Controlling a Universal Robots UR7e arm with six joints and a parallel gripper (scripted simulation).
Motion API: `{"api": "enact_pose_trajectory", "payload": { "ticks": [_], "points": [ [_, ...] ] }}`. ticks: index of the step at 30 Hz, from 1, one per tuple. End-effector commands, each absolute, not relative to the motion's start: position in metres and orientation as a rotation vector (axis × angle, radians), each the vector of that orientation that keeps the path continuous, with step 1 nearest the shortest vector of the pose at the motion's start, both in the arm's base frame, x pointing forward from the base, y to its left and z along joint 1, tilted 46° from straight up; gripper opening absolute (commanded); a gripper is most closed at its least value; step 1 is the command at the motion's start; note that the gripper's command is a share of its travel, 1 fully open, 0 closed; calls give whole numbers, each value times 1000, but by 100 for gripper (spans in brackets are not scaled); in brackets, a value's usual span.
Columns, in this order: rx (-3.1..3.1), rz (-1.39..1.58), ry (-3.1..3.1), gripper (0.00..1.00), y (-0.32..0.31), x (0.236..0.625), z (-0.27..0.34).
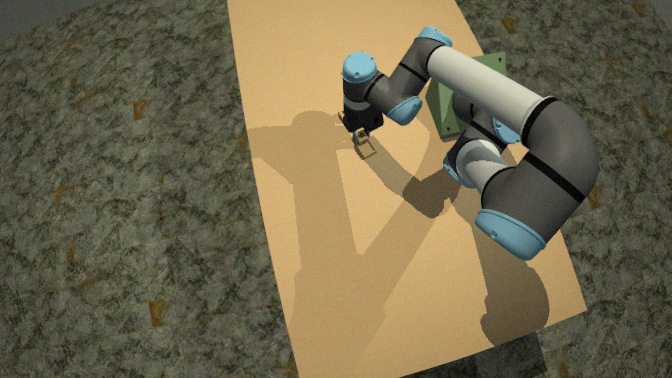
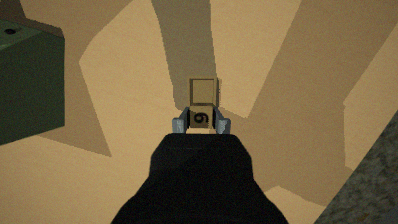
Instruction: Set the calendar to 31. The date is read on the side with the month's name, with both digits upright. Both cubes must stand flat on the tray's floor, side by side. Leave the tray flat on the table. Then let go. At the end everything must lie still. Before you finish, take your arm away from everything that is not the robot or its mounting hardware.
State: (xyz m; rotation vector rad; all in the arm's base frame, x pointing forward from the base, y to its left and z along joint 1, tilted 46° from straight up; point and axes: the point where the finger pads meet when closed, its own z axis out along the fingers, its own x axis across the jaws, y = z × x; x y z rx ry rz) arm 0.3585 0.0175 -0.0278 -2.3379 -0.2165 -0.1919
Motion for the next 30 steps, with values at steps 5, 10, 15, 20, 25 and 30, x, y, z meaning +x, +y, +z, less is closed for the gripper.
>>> {"api": "enact_pose_trajectory", "payload": {
  "ticks": [5, 10, 15, 20, 25, 30],
  "points": [
    [-2336, -191, -216, 60, 19, 358, -28],
    [-2336, -191, -216, 60, 19, 358, -28],
    [-2336, -191, -216, 60, 19, 358, -28],
    [-2341, -196, -217, 60, 11, 359, -23],
    [-2341, -196, -217, 60, -3, 358, -9],
    [-2342, -196, -216, 60, -21, 356, 8]
  ]
}}
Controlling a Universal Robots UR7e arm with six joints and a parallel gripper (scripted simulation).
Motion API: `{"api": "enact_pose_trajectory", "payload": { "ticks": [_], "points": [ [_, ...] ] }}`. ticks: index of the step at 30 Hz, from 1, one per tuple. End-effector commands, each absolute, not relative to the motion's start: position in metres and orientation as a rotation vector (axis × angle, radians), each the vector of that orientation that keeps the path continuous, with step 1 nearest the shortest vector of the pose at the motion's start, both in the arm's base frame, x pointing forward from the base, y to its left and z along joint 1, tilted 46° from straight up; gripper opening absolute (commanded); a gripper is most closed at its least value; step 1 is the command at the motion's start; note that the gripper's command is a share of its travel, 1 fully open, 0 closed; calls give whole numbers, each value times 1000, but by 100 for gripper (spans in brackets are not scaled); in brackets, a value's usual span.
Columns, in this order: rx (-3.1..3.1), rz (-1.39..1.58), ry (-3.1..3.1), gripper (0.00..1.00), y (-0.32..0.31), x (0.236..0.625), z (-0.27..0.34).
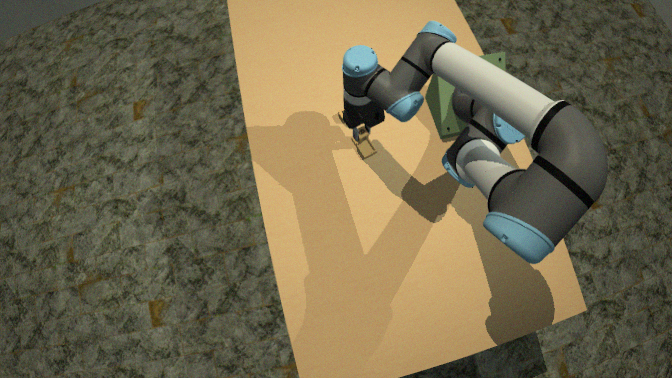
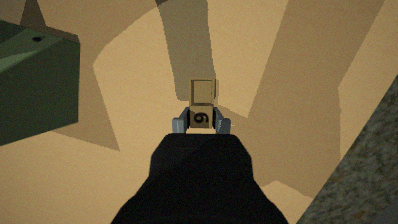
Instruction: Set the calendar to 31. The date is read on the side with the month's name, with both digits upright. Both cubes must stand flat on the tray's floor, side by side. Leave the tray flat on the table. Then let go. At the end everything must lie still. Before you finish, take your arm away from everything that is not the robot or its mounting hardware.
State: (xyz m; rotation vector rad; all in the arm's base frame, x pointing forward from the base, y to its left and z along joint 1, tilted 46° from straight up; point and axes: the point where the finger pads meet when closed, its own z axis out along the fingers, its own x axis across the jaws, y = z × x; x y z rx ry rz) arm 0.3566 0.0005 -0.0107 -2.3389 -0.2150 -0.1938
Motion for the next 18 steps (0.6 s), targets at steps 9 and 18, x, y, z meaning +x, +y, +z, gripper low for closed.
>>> {"api": "enact_pose_trajectory", "payload": {
  "ticks": [9, 18],
  "points": [
    [-2342, -195, -216, 60, -51, 352, 38],
    [-2342, -195, -216, 60, -56, 352, 43]
  ]
}}
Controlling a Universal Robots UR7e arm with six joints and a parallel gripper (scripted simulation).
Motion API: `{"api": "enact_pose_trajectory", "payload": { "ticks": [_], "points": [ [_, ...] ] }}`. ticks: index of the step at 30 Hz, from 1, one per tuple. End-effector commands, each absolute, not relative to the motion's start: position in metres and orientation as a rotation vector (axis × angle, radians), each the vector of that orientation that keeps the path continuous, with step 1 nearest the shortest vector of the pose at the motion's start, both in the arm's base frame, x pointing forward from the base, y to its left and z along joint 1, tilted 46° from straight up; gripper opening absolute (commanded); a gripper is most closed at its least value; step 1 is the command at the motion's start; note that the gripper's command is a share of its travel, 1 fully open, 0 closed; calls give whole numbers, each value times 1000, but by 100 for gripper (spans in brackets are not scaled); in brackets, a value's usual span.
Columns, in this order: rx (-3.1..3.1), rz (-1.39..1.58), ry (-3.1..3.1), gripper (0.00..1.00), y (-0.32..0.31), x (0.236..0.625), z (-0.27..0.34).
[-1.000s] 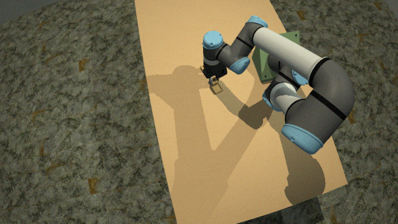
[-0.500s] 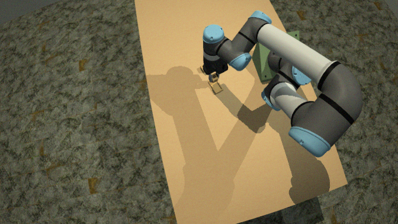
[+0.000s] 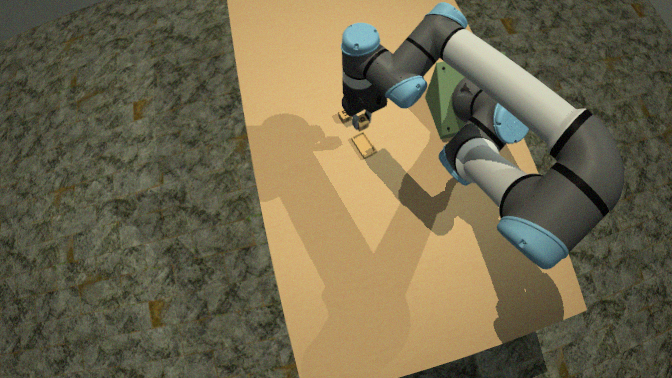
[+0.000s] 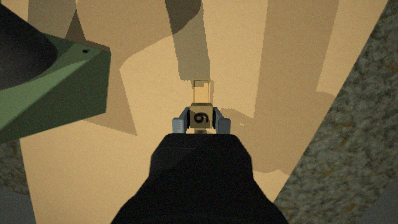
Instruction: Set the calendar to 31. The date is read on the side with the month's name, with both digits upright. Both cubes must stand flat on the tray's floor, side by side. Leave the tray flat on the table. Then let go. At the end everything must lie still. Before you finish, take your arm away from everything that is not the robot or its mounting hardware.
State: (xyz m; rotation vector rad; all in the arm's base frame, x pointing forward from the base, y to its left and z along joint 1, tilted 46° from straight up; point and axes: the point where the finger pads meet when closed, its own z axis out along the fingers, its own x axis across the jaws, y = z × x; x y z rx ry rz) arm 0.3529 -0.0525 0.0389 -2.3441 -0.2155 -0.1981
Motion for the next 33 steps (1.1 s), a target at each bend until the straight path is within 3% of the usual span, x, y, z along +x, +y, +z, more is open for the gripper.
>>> {"api": "enact_pose_trajectory", "payload": {
  "ticks": [1, 33],
  "points": [
    [-2341, -195, -216, 60, -56, 352, 42],
    [-2265, -397, -715, 60, -25, 344, 68]
  ]
}}
